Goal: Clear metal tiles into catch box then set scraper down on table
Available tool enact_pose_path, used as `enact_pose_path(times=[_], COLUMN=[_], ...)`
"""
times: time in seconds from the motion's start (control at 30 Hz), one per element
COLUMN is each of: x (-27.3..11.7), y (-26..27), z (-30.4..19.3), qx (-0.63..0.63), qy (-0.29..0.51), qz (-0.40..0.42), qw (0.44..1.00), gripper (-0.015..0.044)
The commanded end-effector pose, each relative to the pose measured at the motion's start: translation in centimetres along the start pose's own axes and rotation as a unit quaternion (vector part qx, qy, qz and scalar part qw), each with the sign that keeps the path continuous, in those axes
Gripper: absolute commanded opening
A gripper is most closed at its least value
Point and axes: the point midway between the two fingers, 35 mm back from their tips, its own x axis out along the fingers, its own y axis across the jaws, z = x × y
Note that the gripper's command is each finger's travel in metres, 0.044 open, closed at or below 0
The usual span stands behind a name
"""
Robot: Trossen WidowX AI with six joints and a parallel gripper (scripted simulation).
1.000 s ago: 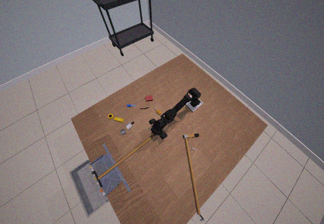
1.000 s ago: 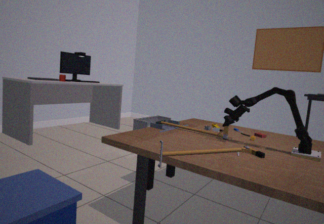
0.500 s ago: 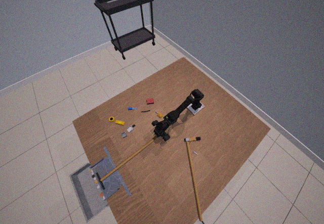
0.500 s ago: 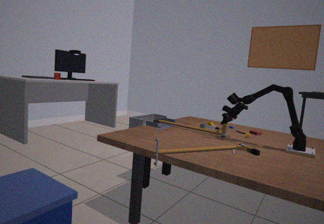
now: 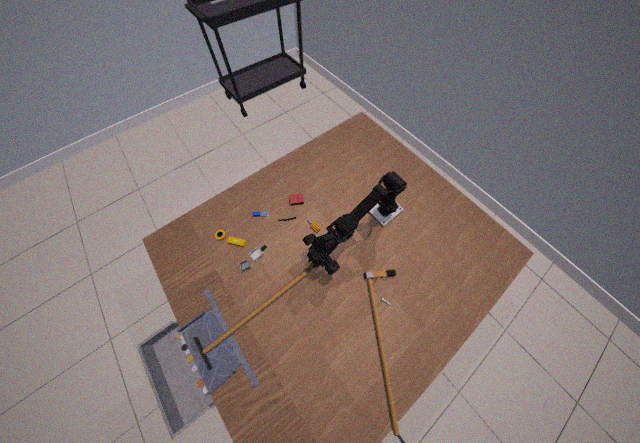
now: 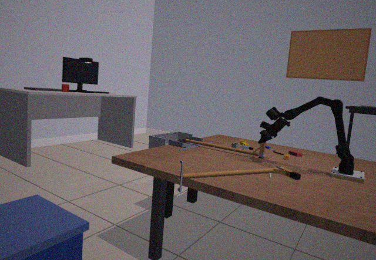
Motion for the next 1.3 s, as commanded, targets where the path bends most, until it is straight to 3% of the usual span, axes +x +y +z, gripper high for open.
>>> enact_pose_path(times=[0.0,1.27], x=[-0.9,-4.6], y=[0.0,0.0], z=[0.0,-3.6], qx=[0.001,0.001], qy=[-0.007,-0.008], qz=[-0.001,-0.001], qw=[1.0,1.0], gripper=[0.0,0.0])
